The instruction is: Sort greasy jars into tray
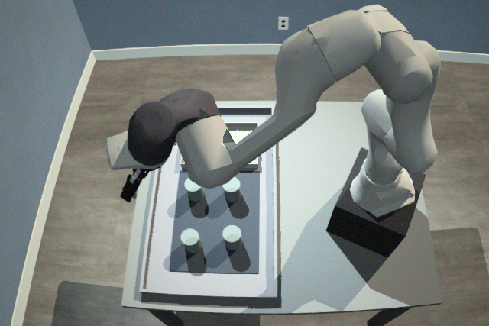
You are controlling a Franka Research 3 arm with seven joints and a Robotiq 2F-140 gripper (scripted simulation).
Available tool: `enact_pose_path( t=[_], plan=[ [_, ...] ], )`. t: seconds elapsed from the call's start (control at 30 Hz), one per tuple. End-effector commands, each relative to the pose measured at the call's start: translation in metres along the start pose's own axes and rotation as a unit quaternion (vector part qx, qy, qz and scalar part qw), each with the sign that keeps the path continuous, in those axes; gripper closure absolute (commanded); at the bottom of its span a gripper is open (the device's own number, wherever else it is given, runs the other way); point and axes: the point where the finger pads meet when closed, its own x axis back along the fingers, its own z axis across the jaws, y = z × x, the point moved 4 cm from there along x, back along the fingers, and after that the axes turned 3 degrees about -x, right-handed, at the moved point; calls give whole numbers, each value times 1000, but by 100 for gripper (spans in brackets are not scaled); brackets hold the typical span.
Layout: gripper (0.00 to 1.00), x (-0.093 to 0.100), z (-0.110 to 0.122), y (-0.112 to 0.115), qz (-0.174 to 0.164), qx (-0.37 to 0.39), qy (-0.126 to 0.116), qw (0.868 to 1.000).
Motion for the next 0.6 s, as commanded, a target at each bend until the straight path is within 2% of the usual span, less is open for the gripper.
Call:
enact_pose_path(
  t=[0.0,0.2,0.27,0.57],
  plan=[
    [0,9,20,-1,-33,-8,16,999],
    [0,32,36,-6,-68,-34,13,997],
    [0,32,36,-6,-68,-34,13,997],
    [0,71,56,-8,-124,-63,0,990]
  ],
)
